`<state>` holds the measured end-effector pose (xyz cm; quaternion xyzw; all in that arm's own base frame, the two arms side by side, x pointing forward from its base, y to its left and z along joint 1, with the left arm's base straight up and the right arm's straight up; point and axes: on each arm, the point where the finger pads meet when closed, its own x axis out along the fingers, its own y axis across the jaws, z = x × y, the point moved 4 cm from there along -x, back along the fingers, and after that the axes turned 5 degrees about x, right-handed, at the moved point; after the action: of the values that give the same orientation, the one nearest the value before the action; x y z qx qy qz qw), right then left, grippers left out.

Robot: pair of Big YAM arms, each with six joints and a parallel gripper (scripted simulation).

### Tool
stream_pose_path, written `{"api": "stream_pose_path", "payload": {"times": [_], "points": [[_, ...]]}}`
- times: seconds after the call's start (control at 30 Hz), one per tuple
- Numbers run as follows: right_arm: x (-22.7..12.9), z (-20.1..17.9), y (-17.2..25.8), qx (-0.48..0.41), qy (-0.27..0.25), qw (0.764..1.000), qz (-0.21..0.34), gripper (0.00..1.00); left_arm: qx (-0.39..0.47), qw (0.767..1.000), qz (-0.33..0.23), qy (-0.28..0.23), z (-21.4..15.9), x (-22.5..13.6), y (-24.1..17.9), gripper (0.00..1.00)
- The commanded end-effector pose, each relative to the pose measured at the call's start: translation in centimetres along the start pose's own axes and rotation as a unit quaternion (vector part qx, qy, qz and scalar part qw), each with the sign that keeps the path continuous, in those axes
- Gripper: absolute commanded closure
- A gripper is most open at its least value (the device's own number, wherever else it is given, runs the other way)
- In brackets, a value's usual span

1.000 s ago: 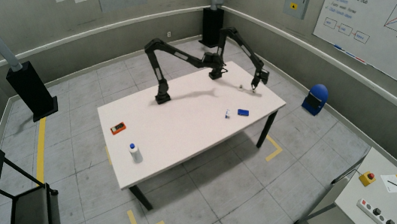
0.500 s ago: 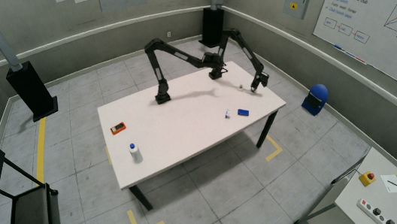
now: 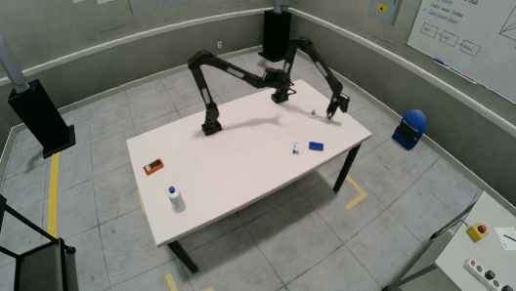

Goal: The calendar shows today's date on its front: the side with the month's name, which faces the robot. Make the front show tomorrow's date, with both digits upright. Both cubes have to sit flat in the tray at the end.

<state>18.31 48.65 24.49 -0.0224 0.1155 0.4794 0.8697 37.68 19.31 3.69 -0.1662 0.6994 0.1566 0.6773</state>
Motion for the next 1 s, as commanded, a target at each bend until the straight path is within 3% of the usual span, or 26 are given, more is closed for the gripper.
{"api": "stream_pose_path", "payload": {"times": [0.0, 0.2, 0.33, 0.47, 0.6, 0.77, 0.97], "points": [[0.1, 2.6, 0.3, 0.013, -0.035, 0.999, 0.0, 0.0, -0.009, 0.999, 0.004, -0.039, 1.8, -3.1, -0.1, 0.75], [0.1, 2.6, 0.3, 0.013, -0.035, 0.999, 0.0, 0.0, -0.004, 0.999, 0.004, -0.034, 0.3, -7.1, -1.0, 0.75], [0.1, 2.6, 0.3, 0.013, -0.035, 0.999, 0.0, 0.0, -0.004, 1.0, 0.004, -0.019, -3.5, -6.9, -2.2, 0.75], [0.1, 3.6, 0.0, 0.012, -0.041, 0.999, -0.003, 0.0, 0.003, 1.0, 0.004, -0.017, -4.5, -6.8, -2.6, 0.75], [-0.4, 4.4, -0.3, 0.004, -0.029, 1.0, 0.001, 0.0, 0.077, 0.997, 0.004, -0.017, -5.7, -7.0, -3.4, 0.75], [-1.0, 5.4, -0.5, -0.001, -0.02, 1.0, 0.01, 0.0, 0.214, 0.977, 0.003, -0.017, -7.2, -7.4, -4.5, 0.75], [-1.3, 5.8, -0.6, -0.003, -0.013, 1.0, 0.015, 0.0, 0.281, 0.96, 0.004, -0.017, -8.0, -7.5, -5.0, 0.75]]}}
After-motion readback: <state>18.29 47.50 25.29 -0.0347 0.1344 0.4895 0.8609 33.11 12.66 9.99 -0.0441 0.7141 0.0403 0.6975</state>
